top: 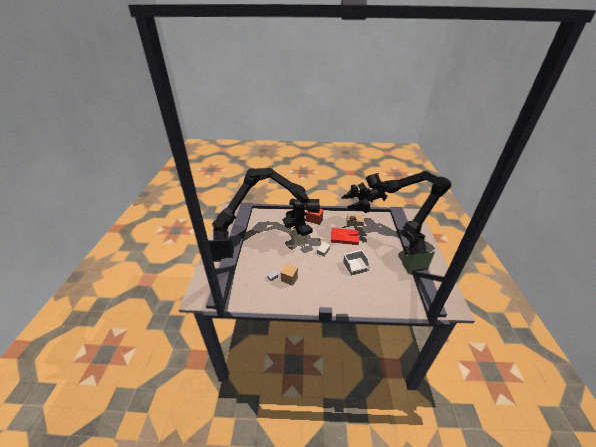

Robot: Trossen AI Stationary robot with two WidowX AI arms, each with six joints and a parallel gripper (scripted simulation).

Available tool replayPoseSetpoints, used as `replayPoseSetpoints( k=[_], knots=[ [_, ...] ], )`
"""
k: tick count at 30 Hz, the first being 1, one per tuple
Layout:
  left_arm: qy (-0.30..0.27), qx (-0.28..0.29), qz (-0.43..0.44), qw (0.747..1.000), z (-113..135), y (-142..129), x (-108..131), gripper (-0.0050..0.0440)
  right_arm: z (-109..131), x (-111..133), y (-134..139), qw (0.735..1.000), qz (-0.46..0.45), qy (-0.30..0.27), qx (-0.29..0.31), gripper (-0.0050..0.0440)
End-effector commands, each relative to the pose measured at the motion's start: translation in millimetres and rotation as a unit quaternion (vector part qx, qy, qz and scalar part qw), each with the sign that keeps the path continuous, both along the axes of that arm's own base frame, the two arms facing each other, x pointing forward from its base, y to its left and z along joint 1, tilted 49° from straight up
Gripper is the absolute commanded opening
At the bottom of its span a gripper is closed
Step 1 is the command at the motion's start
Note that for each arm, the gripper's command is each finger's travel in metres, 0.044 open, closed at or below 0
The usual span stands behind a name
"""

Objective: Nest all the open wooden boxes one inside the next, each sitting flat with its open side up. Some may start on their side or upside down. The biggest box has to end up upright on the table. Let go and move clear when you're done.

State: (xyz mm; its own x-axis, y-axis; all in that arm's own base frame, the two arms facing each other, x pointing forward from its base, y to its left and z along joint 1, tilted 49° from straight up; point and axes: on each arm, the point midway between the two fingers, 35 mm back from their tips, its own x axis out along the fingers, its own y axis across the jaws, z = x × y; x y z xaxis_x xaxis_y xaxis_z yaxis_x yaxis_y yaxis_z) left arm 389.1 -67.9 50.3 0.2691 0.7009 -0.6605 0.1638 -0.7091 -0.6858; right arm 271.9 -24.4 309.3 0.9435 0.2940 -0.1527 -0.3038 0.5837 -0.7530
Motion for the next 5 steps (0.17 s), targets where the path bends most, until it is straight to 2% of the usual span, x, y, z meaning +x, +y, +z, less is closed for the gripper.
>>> replayPoseSetpoints(
  k=[1, 5],
  knots=[
    [-0.078, -0.031, 0.062, 0.995, 14.4, -9.7, 3.1, -0.0003, 7.3, -2.9, 1.0, 1.0, 0.0, -0.012, -0.008, 0.04],
    [-0.127, -0.05, 0.109, 0.985, 16.2, -12.4, 2.2, -0.0005, 7.3, -2.9, 1.0, 1.0, 0.0, -0.012, -0.008, 0.04]
  ],
)
